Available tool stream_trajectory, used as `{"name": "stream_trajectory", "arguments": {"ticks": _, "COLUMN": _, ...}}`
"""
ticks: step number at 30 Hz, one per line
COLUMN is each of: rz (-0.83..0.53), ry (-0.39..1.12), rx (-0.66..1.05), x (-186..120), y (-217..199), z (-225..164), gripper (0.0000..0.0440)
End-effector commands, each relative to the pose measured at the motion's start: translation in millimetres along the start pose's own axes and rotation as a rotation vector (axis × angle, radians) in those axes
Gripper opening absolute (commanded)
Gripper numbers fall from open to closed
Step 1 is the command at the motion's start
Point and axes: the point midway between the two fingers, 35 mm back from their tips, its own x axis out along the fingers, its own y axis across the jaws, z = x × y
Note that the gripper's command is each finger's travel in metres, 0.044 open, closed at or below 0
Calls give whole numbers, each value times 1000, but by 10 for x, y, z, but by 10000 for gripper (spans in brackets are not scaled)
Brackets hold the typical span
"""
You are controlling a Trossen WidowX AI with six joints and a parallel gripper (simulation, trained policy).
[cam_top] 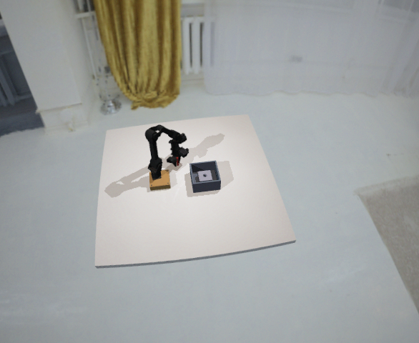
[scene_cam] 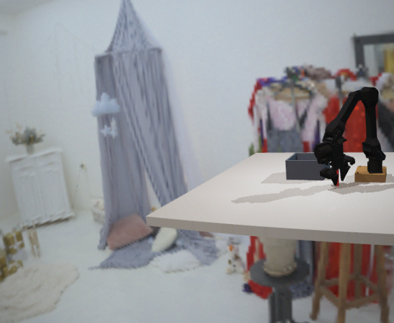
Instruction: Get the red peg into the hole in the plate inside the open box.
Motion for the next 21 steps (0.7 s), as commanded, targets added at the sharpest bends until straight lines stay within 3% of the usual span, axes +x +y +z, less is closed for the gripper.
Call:
{"name": "stream_trajectory", "arguments": {"ticks": 1, "rz": -25, "ry": -1, "rx": 1, "x": 63, "y": -16, "z": 19, "gripper": 124}}
{"name": "stream_trajectory", "arguments": {"ticks": 6, "rz": -58, "ry": 3, "rx": 2, "x": 92, "y": -36, "z": 35, "gripper": 0}}
{"name": "stream_trajectory", "arguments": {"ticks": 21, "rz": -67, "ry": -143, "rx": 22, "x": -524, "y": -157, "z": 518, "gripper": 0}}
